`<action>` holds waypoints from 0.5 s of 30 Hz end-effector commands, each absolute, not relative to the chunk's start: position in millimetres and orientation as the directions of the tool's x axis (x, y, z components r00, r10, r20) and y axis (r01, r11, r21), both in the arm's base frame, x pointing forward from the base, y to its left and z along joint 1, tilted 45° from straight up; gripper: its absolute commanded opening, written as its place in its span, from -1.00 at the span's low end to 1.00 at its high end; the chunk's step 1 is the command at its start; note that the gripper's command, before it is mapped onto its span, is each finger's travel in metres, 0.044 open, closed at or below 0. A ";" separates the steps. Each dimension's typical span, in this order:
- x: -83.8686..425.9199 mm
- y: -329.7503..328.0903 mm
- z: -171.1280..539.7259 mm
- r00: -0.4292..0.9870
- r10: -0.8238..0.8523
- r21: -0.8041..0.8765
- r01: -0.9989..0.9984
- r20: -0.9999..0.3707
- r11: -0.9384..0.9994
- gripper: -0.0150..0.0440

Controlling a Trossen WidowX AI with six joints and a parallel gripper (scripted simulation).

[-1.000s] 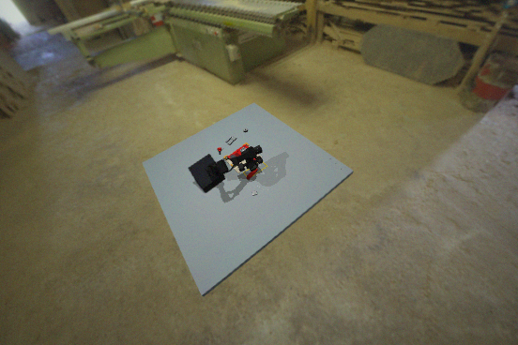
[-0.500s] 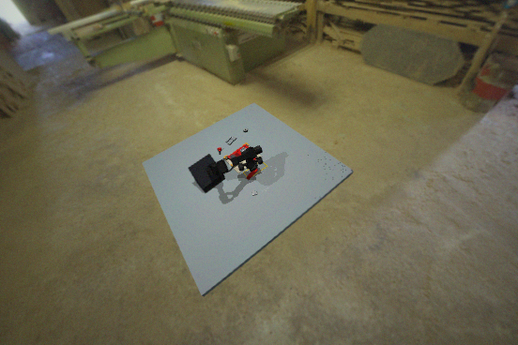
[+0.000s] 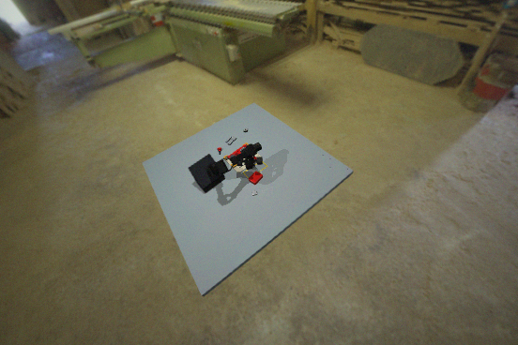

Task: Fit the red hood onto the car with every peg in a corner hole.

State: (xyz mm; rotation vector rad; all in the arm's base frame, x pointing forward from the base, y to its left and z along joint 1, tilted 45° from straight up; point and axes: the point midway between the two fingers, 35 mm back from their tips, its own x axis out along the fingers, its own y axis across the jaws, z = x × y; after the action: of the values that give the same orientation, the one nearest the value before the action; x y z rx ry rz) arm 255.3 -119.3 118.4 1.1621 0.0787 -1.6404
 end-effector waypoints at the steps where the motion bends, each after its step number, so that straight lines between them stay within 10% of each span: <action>1: 255.8 -106.9 132.9 0.057 -0.703 0.583 0.609 -0.709 -0.538 -0.49; 15: 249.6 -81.2 160.4 0.063 -0.704 0.701 0.191 -0.707 -0.687 -0.49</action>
State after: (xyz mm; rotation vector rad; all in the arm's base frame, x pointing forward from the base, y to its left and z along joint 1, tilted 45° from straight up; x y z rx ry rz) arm 250.1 -82.9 154.5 1.6292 -0.4523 -1.7075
